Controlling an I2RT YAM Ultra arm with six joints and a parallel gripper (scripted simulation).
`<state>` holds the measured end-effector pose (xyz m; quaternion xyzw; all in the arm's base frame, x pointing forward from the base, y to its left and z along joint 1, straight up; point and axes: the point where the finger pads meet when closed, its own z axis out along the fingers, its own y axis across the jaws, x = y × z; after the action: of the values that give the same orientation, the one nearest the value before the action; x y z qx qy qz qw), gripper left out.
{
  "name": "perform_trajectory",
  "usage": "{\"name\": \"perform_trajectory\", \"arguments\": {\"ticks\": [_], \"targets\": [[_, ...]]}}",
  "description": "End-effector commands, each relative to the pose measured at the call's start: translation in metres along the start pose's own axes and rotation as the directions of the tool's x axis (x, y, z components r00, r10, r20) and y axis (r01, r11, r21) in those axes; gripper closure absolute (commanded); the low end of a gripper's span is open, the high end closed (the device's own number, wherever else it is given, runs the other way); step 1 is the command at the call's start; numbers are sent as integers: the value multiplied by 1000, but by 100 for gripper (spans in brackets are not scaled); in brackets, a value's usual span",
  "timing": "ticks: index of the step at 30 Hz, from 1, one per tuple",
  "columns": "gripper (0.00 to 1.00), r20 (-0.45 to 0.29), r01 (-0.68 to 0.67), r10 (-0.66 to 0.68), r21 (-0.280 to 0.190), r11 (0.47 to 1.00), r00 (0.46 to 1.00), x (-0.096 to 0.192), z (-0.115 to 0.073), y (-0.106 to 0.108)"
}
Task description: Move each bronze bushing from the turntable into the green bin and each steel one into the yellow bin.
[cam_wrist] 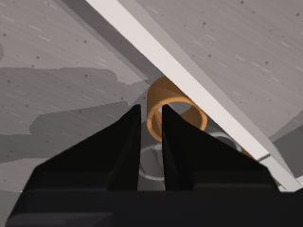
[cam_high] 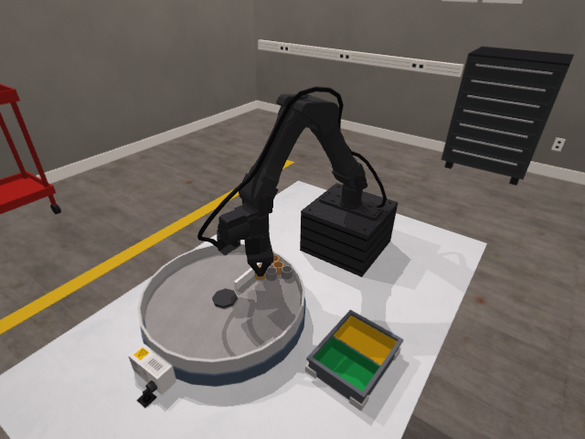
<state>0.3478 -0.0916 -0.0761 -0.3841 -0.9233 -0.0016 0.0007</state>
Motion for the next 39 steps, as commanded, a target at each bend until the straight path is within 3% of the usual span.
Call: {"name": "perform_trajectory", "arguments": {"ticks": [1, 16, 17, 39], "targets": [[88, 45, 1, 1, -33, 999, 999, -13, -13, 12], [88, 45, 1, 1, -33, 999, 999, -13, -13, 12], [100, 45, 1, 1, -33, 999, 999, -13, -13, 12], [100, 49, -1, 2, -21, 1000, 999, -14, -13, 8]]}}
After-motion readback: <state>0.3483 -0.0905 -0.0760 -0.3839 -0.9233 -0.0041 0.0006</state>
